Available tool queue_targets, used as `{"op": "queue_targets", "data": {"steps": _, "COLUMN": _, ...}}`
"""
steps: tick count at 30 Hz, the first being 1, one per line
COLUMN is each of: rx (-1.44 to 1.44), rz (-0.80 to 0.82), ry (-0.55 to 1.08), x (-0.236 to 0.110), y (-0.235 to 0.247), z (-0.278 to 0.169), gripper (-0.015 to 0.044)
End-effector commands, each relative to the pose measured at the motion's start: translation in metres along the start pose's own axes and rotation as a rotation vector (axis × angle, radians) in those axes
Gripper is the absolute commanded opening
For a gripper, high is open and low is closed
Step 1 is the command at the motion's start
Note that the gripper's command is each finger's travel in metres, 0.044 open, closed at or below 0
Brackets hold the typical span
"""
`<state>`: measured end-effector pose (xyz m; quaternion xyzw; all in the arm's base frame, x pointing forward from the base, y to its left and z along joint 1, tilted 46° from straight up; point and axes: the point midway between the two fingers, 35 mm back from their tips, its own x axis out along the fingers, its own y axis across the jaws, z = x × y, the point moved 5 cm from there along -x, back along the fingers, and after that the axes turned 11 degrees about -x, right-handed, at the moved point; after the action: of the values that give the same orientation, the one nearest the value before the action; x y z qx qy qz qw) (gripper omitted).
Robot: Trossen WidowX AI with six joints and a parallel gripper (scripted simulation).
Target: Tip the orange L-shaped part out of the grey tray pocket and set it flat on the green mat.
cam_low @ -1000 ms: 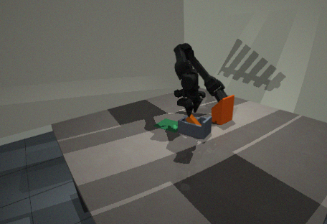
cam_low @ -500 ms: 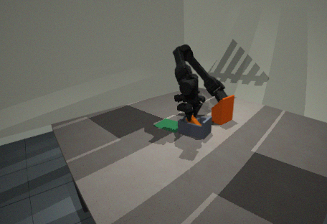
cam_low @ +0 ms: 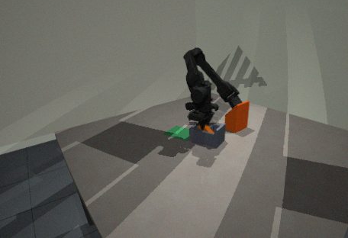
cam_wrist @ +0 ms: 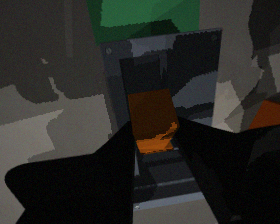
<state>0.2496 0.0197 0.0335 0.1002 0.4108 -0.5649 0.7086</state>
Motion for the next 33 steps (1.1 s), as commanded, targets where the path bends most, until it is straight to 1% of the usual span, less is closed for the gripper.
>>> {"op": "queue_targets", "data": {"steps": 1, "rx": 0.003, "rz": 0.001, "ry": 0.000, "x": -0.001, "y": 0.000, "z": 0.000, "gripper": 0.0115}}
{"op": "queue_targets", "data": {"steps": 6, "rx": 0.003, "rz": 0.001, "ry": 0.000, "x": -0.001, "y": 0.000, "z": 0.000, "gripper": 0.0082}}
{"op": "queue_targets", "data": {"steps": 9, "rx": 0.003, "rz": 0.001, "ry": 0.000, "x": -0.001, "y": 0.000, "z": 0.000, "gripper": 0.0003}}
{"op": "queue_targets", "data": {"steps": 17, "rx": 0.002, "rz": 0.001, "ry": 0.000, "x": -0.003, "y": 0.000, "z": 0.000, "gripper": 0.0000}}
{"op": "queue_targets", "data": {"steps": 33, "rx": -0.003, "rz": 0.001, "ry": -0.002, "x": -0.027, "y": 0.000, "z": -0.001, "gripper": 0.0000}}
